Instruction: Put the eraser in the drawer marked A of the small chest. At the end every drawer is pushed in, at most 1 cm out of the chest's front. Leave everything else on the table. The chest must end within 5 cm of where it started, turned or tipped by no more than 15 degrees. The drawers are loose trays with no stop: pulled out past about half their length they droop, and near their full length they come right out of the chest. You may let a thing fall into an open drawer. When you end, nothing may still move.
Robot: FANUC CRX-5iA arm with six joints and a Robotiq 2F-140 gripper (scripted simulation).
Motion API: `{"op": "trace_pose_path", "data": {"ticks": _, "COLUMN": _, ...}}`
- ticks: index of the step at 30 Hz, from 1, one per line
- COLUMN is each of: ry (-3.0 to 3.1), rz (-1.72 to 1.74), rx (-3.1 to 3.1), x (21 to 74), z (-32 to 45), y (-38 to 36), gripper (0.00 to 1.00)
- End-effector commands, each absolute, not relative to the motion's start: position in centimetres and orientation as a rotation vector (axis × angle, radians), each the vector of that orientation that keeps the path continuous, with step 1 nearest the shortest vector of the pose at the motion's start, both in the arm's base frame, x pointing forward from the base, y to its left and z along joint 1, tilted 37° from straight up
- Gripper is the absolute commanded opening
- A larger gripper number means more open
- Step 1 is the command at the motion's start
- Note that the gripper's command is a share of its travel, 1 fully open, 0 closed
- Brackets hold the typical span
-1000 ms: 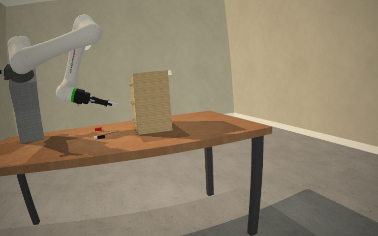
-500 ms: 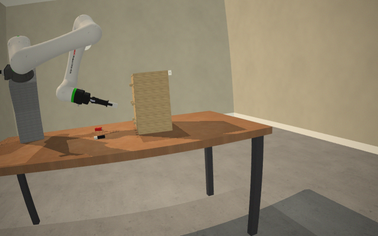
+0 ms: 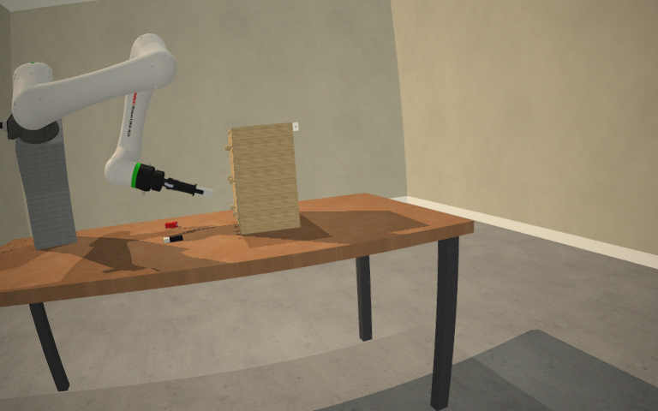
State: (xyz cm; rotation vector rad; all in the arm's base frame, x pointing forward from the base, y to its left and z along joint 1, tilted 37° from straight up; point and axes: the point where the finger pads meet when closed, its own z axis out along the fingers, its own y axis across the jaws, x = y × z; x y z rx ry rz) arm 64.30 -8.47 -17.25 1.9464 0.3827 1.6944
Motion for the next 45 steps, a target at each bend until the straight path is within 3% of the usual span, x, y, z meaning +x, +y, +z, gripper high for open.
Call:
{"op": "trace_pose_path", "data": {"ticks": 1, "ry": 0.383, "rz": 1.695, "rx": 1.947, "x": 65.8, "z": -18.5, "y": -9.5, "gripper": 0.20}}
{"op": "trace_pose_path", "data": {"ticks": 10, "ry": 0.383, "rz": 1.695, "rx": 1.947, "x": 68.7, "z": -20.8, "y": -11.5, "gripper": 0.20}}
{"op": "trace_pose_path", "data": {"ticks": 45, "ry": 0.383, "rz": 1.695, "rx": 1.947, "x": 69.2, "z": -21.1, "y": -11.8, "gripper": 0.20}}
